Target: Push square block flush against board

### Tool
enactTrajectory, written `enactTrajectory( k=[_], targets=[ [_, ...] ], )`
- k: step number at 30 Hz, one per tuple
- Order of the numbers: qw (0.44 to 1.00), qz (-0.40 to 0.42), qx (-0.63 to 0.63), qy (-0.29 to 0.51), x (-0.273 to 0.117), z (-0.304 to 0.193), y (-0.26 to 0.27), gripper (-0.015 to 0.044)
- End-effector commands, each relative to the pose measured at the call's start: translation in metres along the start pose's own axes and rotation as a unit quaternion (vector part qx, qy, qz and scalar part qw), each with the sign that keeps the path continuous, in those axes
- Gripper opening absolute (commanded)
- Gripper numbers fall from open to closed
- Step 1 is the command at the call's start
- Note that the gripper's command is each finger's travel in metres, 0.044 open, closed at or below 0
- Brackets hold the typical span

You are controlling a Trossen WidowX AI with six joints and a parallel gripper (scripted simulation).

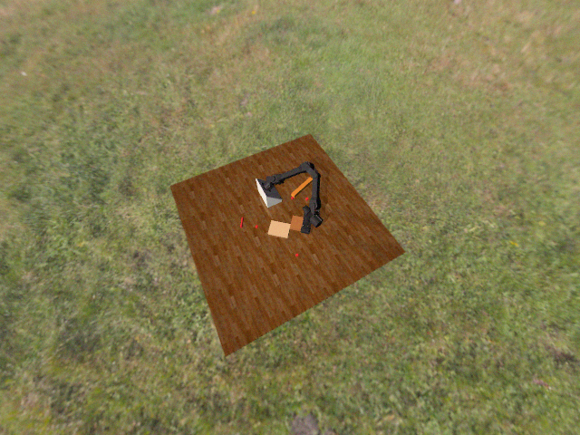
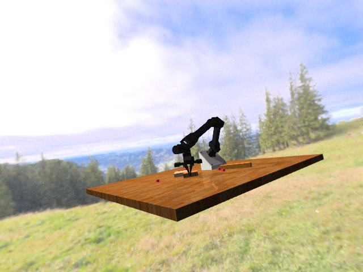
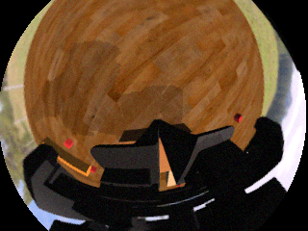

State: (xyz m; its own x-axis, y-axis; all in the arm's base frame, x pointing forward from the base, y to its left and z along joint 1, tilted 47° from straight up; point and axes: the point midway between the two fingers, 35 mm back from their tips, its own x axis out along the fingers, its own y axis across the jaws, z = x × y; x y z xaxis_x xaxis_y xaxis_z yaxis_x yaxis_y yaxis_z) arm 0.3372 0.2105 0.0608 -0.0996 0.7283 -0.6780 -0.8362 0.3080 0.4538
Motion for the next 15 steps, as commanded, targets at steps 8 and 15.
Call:
enactTrajectory(
  k=[8,15],
  targets=[
    [1.000,0.000,0.003,0.007,0.002,-0.022,-0.001,0.0000],
    [1.000,0.000,0.003,0.008,0.002,-0.034,-0.001,0.0000]
  ],
)
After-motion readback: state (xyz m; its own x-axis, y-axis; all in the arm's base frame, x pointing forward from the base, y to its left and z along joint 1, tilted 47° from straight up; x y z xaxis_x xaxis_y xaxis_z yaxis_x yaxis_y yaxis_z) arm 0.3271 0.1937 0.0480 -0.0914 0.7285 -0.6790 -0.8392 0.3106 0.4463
